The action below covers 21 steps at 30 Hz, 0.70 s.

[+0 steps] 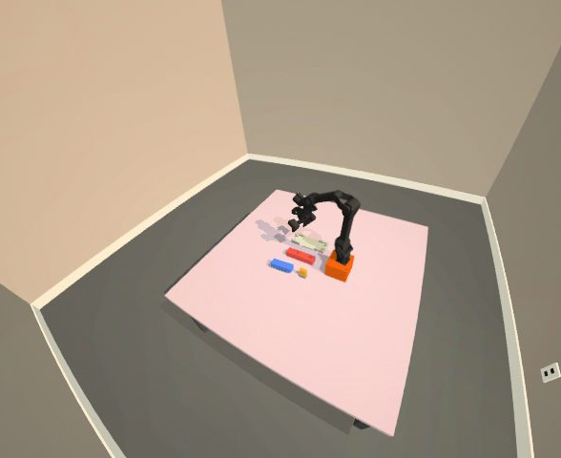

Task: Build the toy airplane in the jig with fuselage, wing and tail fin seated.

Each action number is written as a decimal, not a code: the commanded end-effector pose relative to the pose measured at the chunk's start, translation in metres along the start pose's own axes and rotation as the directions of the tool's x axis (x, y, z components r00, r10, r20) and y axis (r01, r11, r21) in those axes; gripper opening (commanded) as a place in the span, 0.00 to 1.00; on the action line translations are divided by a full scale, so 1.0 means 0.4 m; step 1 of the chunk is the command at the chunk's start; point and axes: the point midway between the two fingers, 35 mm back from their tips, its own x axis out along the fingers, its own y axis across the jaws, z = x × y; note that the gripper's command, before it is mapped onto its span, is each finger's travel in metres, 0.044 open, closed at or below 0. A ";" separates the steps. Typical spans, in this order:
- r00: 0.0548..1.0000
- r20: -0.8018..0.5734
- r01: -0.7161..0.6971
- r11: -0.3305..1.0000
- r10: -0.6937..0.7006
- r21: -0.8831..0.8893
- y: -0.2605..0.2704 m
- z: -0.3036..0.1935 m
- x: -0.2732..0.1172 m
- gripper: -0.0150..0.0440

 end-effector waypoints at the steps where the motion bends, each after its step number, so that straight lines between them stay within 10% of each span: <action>1: 0.986 -0.156 0.029 0.991 -0.050 -0.134 0.075 -0.079 0.034 1.00; 21: 0.933 -0.319 0.055 0.941 -0.168 -0.333 0.129 -0.237 0.187 1.00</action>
